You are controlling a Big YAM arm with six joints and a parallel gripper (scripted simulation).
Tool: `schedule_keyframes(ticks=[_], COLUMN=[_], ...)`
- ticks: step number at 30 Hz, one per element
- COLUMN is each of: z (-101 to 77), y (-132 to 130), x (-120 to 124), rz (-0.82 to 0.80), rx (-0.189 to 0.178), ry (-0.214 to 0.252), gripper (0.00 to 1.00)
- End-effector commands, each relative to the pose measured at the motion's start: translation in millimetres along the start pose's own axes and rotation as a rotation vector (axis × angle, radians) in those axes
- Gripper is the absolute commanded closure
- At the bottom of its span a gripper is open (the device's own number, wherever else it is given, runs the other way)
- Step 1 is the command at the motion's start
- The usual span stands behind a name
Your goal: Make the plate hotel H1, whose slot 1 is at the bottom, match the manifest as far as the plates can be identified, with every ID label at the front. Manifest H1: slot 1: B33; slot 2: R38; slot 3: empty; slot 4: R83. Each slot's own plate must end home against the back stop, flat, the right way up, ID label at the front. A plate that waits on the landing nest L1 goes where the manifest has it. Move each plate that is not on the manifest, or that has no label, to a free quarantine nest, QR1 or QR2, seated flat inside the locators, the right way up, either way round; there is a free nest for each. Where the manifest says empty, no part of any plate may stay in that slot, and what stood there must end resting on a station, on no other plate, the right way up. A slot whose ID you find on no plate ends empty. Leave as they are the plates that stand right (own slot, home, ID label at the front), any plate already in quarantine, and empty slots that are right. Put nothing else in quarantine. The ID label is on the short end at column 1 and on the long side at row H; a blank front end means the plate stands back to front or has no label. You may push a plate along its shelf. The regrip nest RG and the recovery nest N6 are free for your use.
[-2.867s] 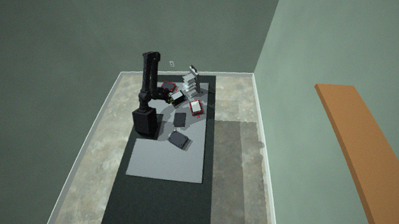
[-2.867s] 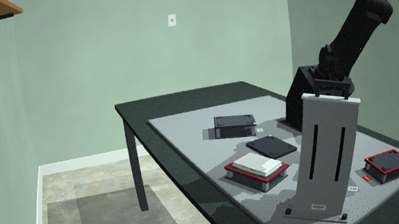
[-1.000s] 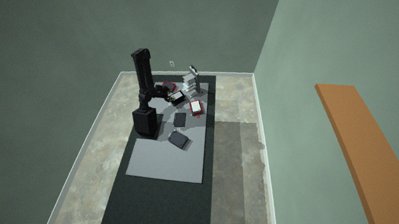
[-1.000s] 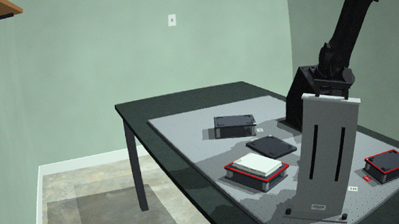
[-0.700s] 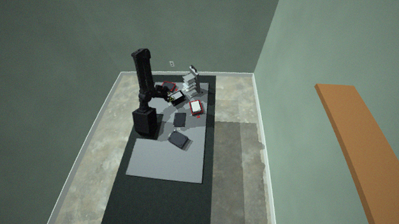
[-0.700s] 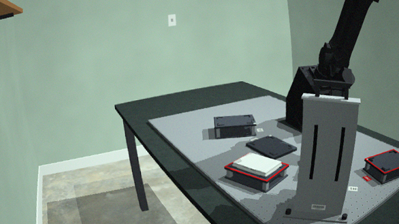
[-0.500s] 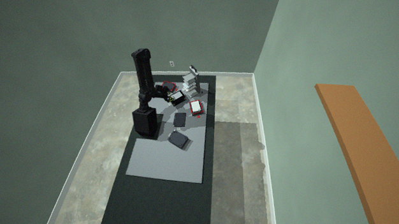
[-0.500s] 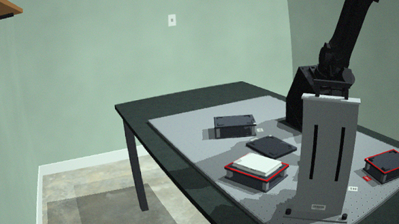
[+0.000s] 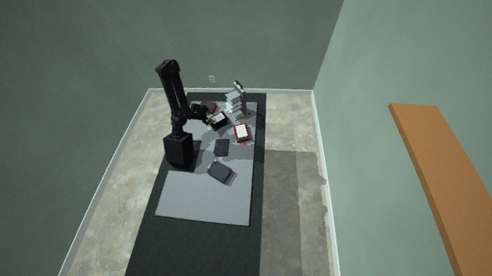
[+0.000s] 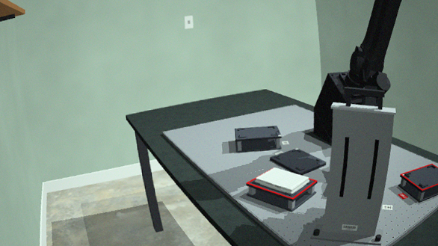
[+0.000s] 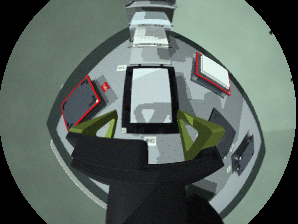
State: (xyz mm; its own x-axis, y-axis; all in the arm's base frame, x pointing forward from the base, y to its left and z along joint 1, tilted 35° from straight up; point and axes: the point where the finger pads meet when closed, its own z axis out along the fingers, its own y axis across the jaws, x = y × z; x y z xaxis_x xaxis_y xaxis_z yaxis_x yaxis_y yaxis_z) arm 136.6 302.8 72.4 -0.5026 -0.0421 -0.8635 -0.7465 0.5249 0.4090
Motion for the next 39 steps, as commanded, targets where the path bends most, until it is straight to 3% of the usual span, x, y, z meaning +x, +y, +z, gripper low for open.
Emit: schedule_keyframes(ticks=[1,23,24,28,30,39], z=[-32.6,-30.7,-29.2,-29.2,-32.9,-47.1], y=[-5,-3,-4,-3,-2,4], x=[-33,-39,-32,-32,-40,-66], rz=[-0.01,-0.01,-0.012,-0.012,-0.01,-0.011], rx=[0.018,0.016,0.02,0.017,0.013,0.004], ry=[-0.026,-0.037,-0.015,-0.014,-0.036,-0.054], gripper=[0.0,0.0,0.0,0.0,0.0,0.0])
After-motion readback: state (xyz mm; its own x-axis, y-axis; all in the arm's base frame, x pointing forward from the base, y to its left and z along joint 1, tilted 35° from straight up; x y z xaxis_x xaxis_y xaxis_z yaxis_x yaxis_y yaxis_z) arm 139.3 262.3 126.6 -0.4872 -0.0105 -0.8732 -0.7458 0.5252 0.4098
